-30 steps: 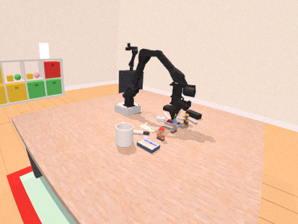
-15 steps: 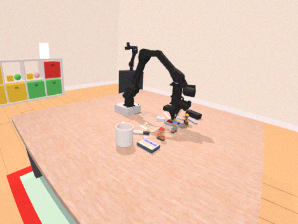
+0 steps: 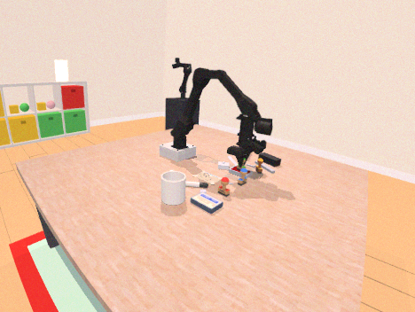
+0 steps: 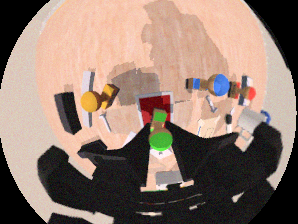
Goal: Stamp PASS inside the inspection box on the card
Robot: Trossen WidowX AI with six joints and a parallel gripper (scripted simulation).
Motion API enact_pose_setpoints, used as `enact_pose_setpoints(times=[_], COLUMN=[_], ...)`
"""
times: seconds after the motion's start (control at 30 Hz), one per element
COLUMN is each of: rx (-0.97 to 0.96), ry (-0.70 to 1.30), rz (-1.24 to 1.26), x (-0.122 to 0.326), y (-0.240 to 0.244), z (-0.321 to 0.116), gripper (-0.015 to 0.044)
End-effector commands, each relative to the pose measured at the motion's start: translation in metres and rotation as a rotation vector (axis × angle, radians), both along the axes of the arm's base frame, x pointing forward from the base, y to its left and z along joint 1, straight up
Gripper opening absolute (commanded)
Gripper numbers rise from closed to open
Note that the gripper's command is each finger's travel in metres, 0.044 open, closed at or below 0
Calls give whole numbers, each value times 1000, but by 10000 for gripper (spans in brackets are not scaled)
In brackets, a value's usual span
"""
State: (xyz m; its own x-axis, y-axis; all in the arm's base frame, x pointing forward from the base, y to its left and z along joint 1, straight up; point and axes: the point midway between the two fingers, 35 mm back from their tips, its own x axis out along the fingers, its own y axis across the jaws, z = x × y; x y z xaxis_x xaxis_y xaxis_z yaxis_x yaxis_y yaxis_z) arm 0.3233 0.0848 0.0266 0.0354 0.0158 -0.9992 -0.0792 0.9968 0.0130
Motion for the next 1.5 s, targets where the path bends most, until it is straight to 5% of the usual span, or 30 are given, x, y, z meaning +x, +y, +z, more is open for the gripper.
enact_pose_setpoints(times=[0.0,1.47], rx=[-3,-3], ry=[-1,-1], rz=[-1,-1], x=[0,0], y=[0,-1], z=[-3,9], gripper=[0,0])
